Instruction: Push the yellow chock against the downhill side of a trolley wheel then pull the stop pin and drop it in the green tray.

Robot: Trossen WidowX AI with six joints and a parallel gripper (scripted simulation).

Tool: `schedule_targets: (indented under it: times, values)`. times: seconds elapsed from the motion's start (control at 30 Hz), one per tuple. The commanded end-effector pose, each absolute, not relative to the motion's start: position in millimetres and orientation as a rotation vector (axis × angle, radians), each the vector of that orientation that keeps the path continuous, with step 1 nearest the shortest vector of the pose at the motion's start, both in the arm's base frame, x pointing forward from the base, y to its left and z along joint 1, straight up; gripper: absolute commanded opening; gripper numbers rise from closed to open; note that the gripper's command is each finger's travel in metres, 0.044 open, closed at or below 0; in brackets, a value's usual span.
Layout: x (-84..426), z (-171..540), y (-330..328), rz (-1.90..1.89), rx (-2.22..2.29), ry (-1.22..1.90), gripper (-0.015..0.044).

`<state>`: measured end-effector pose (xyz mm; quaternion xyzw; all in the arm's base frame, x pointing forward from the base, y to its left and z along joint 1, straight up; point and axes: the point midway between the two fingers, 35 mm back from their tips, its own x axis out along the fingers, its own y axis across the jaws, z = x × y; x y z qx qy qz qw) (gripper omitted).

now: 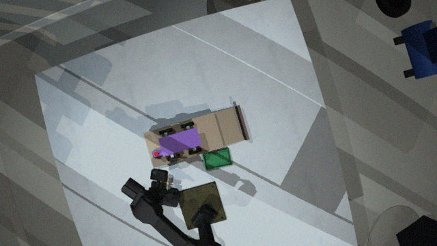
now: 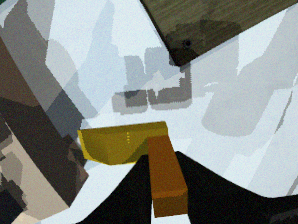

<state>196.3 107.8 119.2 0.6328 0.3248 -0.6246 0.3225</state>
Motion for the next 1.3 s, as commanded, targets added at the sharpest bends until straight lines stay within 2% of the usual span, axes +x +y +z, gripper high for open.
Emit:
schedule_targets:
  times: [0.0, 0.63, 0.9, 1.27]
  values:
    - [197.5, 134.0, 108.0, -1.635, 1.672, 0.845, 0.0]
    - [200.9, 190.3, 108.3, -1.635, 1.672, 0.845, 0.0]
    - [201.2, 192.6, 108.3, -1.631, 1.669, 0.849, 0.0]
    - [201.3, 192.6, 108.3, -1.392, 1.428, 1.063, 0.0]
